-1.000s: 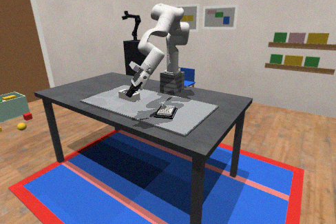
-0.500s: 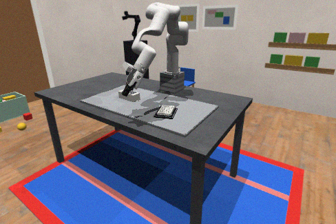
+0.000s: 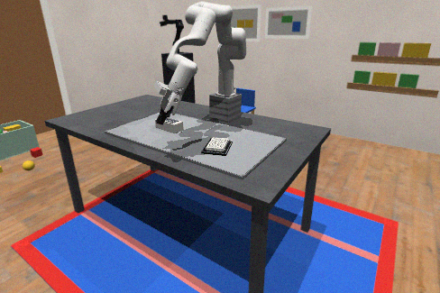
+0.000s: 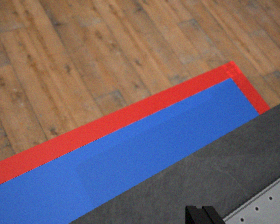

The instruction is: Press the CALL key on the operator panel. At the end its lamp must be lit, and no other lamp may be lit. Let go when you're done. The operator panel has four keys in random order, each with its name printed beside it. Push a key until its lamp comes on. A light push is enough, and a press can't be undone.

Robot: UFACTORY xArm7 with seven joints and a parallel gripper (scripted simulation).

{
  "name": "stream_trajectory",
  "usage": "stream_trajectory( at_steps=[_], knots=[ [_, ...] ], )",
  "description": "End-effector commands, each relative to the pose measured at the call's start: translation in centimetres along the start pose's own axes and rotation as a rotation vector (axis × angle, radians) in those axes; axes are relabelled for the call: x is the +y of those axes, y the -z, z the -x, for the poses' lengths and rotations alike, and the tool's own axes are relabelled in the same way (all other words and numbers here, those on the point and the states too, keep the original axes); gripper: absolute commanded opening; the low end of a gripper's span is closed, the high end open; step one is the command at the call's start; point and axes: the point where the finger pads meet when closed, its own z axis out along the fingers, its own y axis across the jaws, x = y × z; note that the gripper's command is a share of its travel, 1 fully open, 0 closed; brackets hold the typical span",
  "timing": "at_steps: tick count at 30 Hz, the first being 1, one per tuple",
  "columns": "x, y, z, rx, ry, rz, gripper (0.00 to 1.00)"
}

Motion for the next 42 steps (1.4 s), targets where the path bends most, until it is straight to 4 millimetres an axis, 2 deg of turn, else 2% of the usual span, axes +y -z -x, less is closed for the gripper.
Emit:
stream_trajectory(
  at_steps=[1, 9, 11, 16, 18, 26, 28, 42],
  knots=[
    [1.5, -0.4, -0.1, -0.039, 0.024, 0.002, 0.00],
    [4.4, -1.3, 0.4, -0.083, 0.053, 0.001, 0.00],
    [4.4, -1.3, 0.4, -0.083, 0.053, 0.001, 0.00],
    [6.7, -2.0, 0.9, -0.118, 0.077, -0.002, 0.00],
    [6.8, -2.0, 0.9, -0.118, 0.077, -0.002, 0.00],
    [10.0, -2.8, 1.9, -0.182, 0.122, -0.017, 0.00],
    [10.0, -2.8, 1.9, -0.182, 0.122, -0.017, 0.00],
    [15.2, -3.7, 3.9, -0.264, 0.188, -0.056, 0.00]
  ],
)
